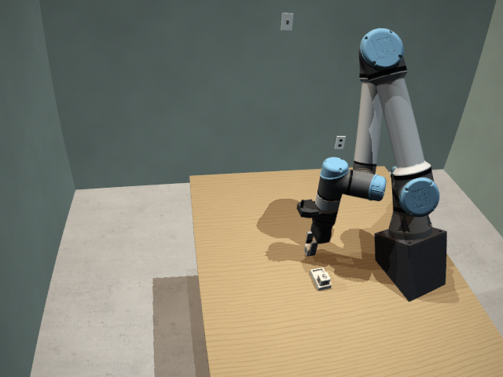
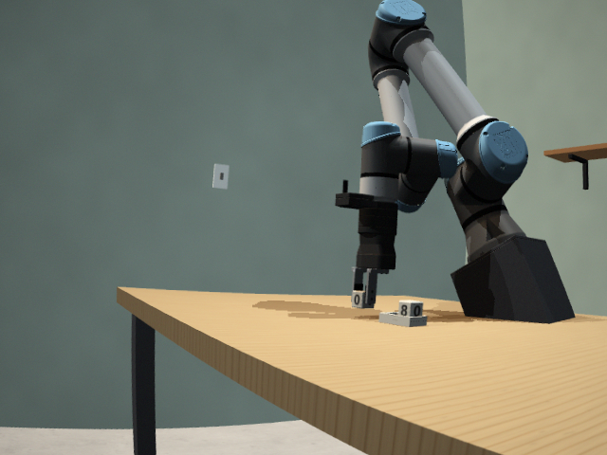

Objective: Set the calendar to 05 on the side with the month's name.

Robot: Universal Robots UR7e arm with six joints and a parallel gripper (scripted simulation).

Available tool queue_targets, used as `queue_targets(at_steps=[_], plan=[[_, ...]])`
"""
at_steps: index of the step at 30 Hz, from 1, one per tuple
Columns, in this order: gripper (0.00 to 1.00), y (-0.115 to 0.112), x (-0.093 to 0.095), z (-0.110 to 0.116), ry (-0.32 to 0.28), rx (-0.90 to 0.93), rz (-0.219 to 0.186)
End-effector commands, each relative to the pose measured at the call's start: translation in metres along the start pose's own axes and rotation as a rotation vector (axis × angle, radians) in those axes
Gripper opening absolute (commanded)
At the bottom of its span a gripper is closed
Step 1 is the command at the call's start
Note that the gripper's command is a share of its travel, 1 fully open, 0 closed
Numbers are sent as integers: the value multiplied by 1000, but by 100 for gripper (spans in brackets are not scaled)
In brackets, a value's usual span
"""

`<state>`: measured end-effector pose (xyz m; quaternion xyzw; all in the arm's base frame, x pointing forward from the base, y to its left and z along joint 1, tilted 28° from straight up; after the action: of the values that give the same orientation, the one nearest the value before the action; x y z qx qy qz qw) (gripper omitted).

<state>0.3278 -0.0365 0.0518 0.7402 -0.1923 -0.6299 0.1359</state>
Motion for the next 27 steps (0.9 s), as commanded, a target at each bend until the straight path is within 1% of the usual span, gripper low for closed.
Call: queue_targets(at_steps=[1, 11, 27], plan=[[60, 0, 8, 0, 1, 0, 0], [60, 0, 13, 0, 1, 0, 0], [60, 0, 13, 0, 1, 0, 0]])
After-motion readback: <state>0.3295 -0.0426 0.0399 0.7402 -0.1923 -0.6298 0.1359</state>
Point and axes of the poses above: the point where the finger pads meet when closed, its own x axis out along the fingers, its own y axis across the jaws, z = x × y, the point moved 7 cm from there along -x, back along the fingers, and after that the axes turned 13 degrees about x, right-handed, at the moved point
